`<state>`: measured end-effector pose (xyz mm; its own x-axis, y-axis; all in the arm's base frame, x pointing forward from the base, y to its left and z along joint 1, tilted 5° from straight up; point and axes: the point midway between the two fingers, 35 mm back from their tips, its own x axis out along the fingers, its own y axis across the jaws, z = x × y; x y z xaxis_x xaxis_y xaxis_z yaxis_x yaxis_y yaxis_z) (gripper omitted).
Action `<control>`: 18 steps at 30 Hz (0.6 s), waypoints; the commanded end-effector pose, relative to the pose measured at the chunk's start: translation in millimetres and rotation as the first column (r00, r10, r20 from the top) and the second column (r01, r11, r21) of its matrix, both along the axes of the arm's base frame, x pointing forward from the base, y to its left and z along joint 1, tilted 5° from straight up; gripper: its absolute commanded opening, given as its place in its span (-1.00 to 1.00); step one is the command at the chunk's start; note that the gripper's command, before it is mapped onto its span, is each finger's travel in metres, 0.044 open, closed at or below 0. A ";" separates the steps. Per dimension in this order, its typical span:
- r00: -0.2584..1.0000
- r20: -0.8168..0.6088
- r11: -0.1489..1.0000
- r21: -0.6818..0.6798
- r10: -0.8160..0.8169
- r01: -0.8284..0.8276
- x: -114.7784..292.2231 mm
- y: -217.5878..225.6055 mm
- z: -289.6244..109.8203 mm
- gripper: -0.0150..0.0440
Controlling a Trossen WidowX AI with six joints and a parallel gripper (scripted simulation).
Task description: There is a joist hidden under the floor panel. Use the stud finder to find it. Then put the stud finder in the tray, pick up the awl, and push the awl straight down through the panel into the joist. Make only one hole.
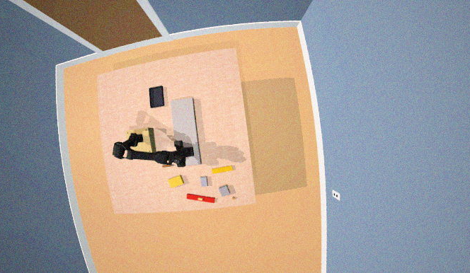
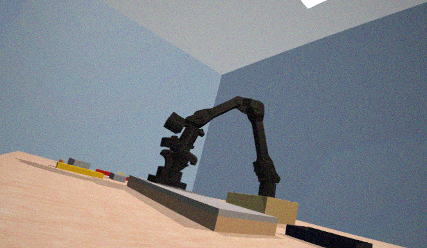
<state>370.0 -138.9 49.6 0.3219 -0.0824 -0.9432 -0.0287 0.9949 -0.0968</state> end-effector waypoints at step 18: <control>1.000 0.000 1.000 -0.005 -0.001 0.001 1.3 -41.9 4.6 -0.49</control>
<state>371.1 -182.4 54.4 0.3219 -0.0884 -0.9426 -0.0258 0.9944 -0.1021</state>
